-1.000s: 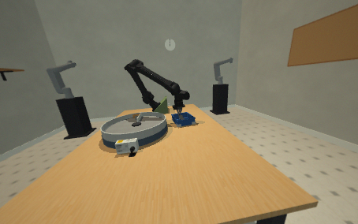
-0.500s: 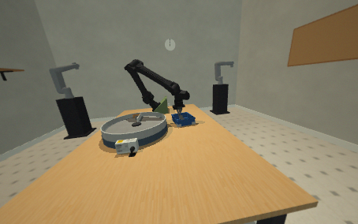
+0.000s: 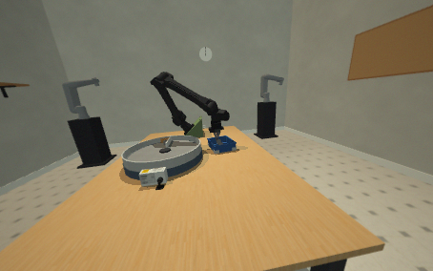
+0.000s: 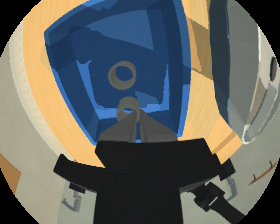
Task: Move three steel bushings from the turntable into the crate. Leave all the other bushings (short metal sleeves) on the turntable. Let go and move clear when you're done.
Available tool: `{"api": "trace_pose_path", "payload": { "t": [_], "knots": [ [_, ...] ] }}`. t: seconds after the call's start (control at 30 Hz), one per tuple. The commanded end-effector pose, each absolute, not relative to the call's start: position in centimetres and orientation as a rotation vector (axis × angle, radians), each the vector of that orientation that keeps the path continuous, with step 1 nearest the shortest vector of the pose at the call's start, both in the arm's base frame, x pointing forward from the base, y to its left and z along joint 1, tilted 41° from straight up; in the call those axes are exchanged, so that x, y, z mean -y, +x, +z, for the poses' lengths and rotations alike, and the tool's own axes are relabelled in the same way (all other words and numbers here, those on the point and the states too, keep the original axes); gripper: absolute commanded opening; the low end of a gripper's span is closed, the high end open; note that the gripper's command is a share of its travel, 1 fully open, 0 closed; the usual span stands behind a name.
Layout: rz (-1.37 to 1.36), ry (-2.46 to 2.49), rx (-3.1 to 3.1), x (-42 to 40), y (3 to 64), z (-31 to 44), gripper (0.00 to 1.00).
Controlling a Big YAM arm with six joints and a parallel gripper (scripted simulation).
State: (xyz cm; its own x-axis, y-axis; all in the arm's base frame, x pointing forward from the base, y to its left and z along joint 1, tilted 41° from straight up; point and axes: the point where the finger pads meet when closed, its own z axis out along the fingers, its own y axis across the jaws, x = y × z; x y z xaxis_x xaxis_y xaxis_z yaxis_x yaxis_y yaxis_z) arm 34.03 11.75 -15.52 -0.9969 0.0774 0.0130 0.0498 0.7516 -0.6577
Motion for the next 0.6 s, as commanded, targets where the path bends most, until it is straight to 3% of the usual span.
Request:
{"api": "trace_pose_path", "payload": {
  "t": [0.0,0.57],
  "knots": [
    [1.071,-0.094,2.931,-12.32,34.79,-15.36,0.0],
    [1.085,-0.092,2.906,-11.4,34.11,-16.1,0.0]
  ]
}}
